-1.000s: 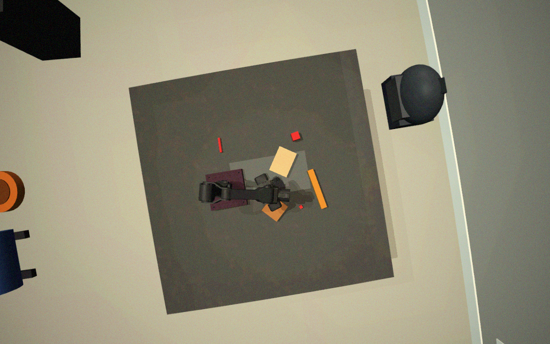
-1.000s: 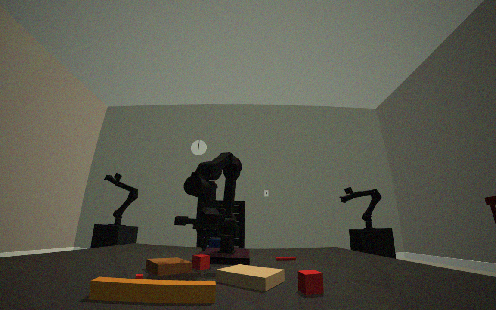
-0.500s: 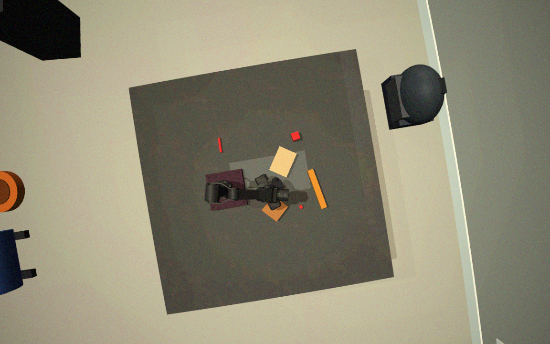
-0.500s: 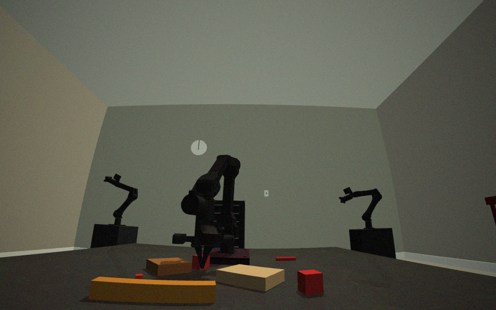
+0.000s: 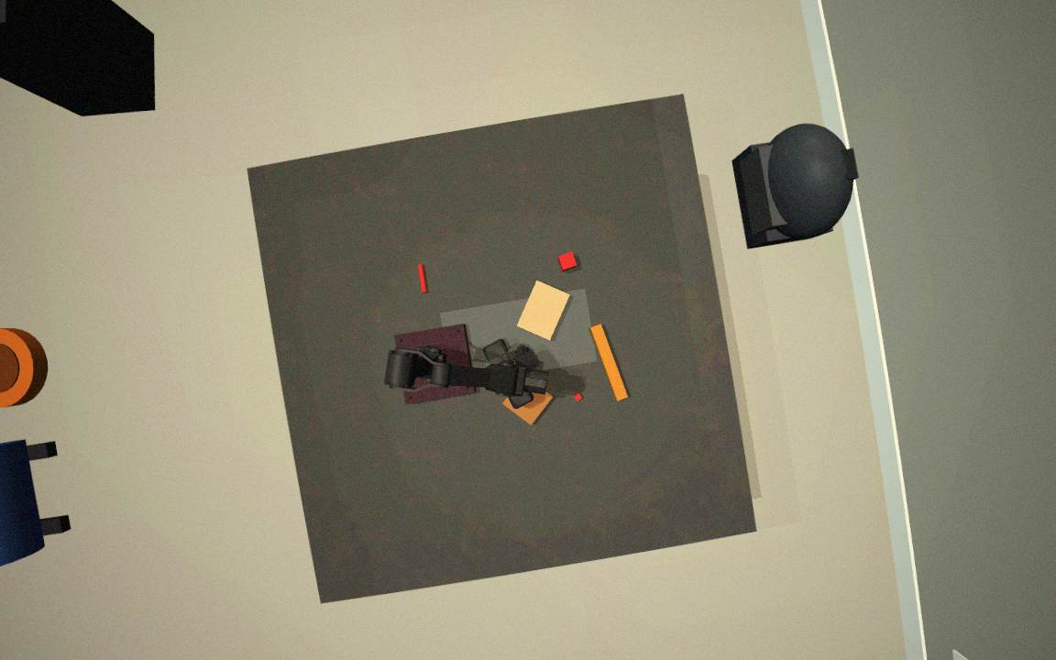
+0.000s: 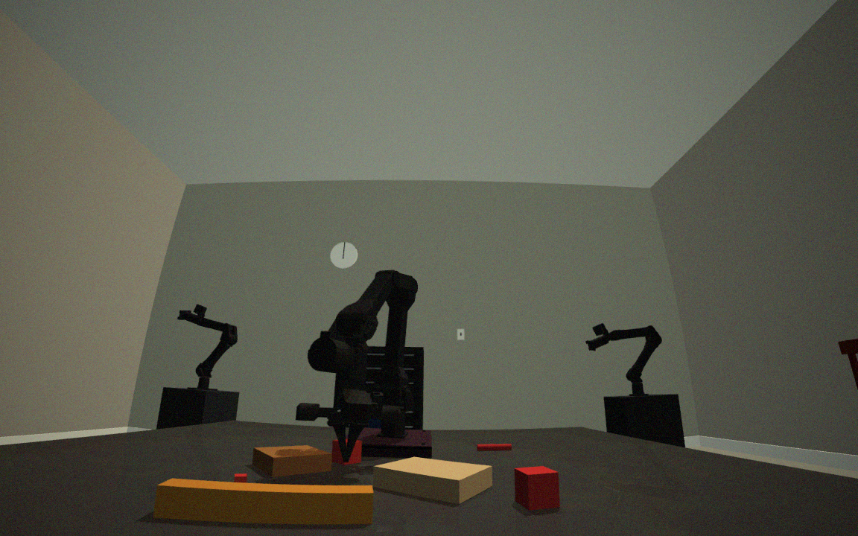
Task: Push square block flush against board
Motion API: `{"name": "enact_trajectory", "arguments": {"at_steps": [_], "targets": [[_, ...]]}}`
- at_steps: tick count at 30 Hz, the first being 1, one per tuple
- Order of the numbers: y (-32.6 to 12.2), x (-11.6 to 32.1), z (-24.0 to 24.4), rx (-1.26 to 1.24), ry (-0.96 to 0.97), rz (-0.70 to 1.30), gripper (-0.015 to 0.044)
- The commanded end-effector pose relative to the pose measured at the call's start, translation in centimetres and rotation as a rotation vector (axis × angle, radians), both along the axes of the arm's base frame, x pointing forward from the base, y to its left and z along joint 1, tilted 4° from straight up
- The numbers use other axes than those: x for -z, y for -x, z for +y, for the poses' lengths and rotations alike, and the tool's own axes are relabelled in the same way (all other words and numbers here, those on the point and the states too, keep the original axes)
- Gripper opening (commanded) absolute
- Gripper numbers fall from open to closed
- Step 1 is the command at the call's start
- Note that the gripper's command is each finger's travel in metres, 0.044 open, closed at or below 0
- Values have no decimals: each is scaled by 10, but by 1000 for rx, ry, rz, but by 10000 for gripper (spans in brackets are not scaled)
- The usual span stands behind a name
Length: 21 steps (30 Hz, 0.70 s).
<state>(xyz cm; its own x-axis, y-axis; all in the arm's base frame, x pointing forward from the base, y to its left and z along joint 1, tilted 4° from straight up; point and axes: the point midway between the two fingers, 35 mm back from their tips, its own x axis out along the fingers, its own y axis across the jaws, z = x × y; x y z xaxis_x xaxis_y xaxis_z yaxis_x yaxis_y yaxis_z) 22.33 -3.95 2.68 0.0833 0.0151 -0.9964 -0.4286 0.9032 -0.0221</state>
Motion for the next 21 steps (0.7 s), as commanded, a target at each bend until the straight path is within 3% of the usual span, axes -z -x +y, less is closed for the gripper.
{"name": "enact_trajectory", "arguments": {"at_steps": [1,21], "targets": [[8,1,-3,-6,-5,4,0],[38,4,-17,-6,-3,7,0]]}}
